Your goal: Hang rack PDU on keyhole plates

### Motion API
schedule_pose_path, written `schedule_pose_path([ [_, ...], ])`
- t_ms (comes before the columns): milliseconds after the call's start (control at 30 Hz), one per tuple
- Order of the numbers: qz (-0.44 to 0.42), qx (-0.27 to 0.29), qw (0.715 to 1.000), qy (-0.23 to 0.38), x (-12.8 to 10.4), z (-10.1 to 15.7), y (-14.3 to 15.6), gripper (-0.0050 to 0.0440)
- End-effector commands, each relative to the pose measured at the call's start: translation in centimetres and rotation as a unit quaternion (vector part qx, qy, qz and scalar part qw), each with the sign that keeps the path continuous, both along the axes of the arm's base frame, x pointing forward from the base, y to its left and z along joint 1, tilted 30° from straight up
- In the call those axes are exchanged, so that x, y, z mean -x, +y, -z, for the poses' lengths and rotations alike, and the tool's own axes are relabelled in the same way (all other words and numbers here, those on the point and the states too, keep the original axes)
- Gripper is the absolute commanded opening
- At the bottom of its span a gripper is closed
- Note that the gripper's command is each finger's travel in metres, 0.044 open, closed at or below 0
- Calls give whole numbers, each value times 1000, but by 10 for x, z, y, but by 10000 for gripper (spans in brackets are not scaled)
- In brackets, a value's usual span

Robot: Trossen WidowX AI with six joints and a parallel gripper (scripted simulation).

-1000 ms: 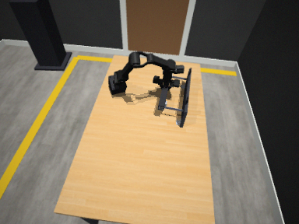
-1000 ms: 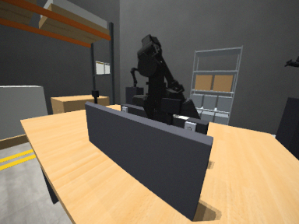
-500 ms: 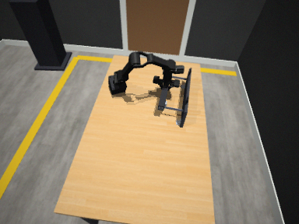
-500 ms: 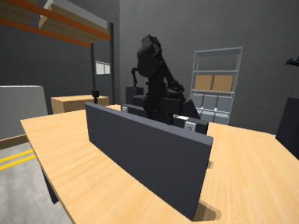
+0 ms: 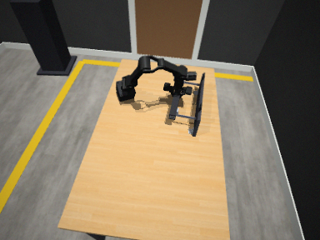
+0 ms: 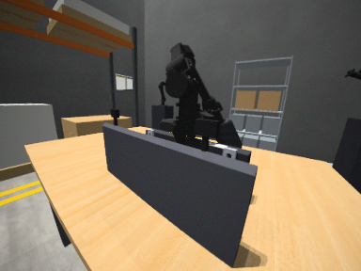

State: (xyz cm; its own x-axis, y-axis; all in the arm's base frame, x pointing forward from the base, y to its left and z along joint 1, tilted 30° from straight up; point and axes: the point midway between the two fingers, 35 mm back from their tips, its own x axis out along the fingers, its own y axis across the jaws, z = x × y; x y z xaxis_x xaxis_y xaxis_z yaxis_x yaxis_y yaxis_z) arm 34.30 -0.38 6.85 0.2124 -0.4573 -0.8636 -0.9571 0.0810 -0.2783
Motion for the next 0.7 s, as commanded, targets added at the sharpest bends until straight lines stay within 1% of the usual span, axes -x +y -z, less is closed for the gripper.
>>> schedule_pose_path([
  [0, -2, -3, 1000, -13, -5, -2, 0, -50],
  [233, -2, -3, 1000, -12, -6, 2, -2, -50],
  [267, -2, -3, 1000, -13, -4, -3, -1, 24],
  [367, -2, -3, 1000, -13, -4, -3, -1, 96],
  [433, -2, -3, 1000, -13, -4, -3, -1, 96],
  [667, -2, -3, 1000, -13, -4, -3, -1, 264],
])
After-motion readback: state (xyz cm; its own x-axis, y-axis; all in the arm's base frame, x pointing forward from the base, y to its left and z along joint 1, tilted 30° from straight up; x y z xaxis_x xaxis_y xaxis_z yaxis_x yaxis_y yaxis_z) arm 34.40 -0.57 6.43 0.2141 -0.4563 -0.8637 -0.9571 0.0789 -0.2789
